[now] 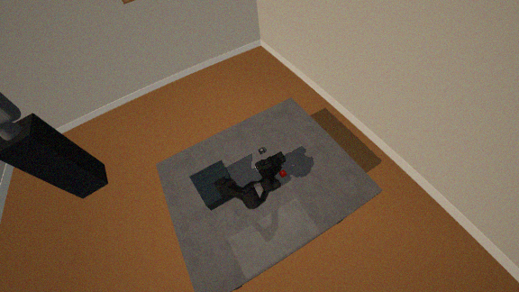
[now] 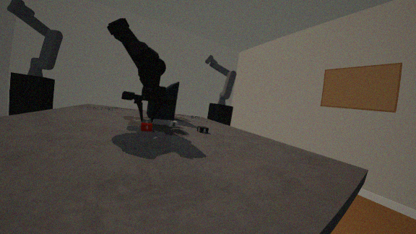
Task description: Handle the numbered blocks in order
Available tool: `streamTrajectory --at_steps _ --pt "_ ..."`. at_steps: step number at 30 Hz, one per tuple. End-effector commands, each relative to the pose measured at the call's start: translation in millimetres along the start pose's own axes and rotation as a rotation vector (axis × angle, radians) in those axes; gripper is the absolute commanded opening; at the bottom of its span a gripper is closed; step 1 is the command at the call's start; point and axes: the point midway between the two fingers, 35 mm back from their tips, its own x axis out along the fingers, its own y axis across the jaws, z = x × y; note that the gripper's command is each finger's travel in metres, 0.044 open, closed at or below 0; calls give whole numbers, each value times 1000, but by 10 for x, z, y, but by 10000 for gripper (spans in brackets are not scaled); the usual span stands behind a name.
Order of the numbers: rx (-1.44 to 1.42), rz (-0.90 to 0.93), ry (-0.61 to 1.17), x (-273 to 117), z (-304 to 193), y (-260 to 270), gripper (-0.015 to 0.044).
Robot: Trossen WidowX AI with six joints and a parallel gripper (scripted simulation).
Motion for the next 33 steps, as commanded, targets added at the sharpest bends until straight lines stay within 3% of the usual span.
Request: streamTrajectory --at_steps 1,33 --pt "-4 -2 1 -4 -6 -1 120" --pt "-4 -2 1 -76 -4 0 120"
